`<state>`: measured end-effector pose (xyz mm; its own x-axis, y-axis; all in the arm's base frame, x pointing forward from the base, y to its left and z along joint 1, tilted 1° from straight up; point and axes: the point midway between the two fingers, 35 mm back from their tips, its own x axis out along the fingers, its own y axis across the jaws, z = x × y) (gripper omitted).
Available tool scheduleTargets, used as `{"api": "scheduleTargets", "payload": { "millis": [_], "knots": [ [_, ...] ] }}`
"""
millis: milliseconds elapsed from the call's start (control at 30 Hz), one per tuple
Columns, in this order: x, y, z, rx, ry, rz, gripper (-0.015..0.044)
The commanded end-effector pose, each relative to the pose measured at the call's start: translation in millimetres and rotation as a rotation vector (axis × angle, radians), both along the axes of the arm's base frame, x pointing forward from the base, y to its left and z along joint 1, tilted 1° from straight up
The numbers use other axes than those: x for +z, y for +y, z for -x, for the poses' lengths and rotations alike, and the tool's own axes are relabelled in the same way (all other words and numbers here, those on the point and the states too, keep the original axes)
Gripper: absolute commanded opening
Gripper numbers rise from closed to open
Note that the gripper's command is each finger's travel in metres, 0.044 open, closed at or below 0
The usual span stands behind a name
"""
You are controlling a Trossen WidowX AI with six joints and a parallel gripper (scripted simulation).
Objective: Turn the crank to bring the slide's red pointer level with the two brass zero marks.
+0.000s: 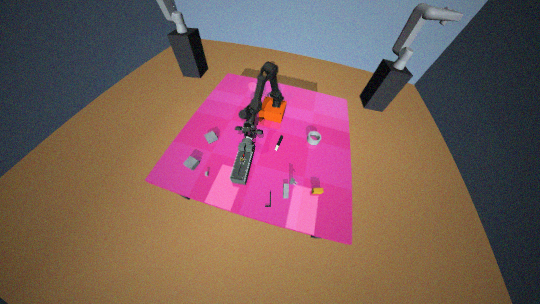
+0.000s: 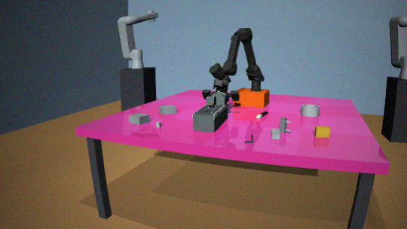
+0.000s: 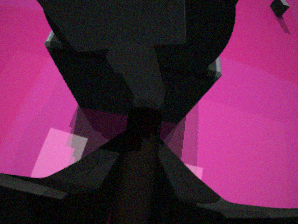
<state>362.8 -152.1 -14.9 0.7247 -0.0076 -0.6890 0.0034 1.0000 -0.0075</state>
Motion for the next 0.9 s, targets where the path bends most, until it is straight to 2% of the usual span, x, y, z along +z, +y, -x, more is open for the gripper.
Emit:
{"api": "scheduleTargets", "payload": {
  "millis": [0,867],
  "knots": [
    [-3.0,7.4,-0.2,-0.002,0.003,-0.004,0.0000],
    [14.0,38.0,-0.4,-0.002,0.002,-0.006,0.0000]
  ]
}}
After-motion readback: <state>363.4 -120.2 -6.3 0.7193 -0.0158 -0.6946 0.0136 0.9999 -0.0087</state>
